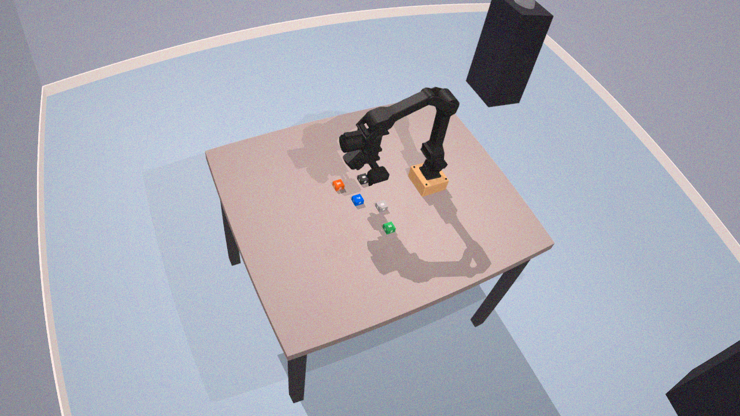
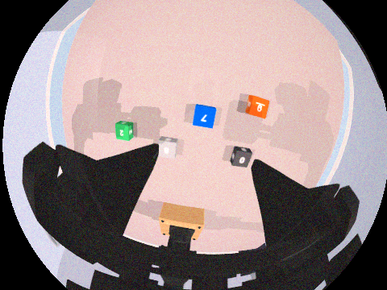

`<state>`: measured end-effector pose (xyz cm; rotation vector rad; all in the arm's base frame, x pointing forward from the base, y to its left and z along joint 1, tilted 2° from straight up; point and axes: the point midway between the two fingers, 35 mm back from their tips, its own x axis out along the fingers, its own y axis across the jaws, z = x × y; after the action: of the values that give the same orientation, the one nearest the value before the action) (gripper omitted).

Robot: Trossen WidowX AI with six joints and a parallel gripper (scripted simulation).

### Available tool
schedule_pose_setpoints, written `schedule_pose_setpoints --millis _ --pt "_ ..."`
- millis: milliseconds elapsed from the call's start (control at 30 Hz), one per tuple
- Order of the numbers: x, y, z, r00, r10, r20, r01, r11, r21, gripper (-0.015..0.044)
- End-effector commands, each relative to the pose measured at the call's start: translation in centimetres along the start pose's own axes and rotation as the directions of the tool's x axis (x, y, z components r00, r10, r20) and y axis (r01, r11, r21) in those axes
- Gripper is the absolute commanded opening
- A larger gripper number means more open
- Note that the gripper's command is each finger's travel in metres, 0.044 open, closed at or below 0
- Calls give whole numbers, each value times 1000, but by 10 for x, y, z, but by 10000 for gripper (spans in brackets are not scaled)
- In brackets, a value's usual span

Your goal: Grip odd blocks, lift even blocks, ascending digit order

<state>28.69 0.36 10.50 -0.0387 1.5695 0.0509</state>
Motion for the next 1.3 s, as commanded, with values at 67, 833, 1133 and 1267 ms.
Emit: schedule_pose_setpoints --millis 67,833,1133,1267 --pt "0 1 1 1000 0 -2 0 1000 7 400" --pt "1 62 -50 1000 7 -7 -7 1000 7 400" --pt "1 62 -50 1000 7 -7 -7 1000 7 400" --pt "1 62 -50 1000 7 -7 -7 1000 7 400"
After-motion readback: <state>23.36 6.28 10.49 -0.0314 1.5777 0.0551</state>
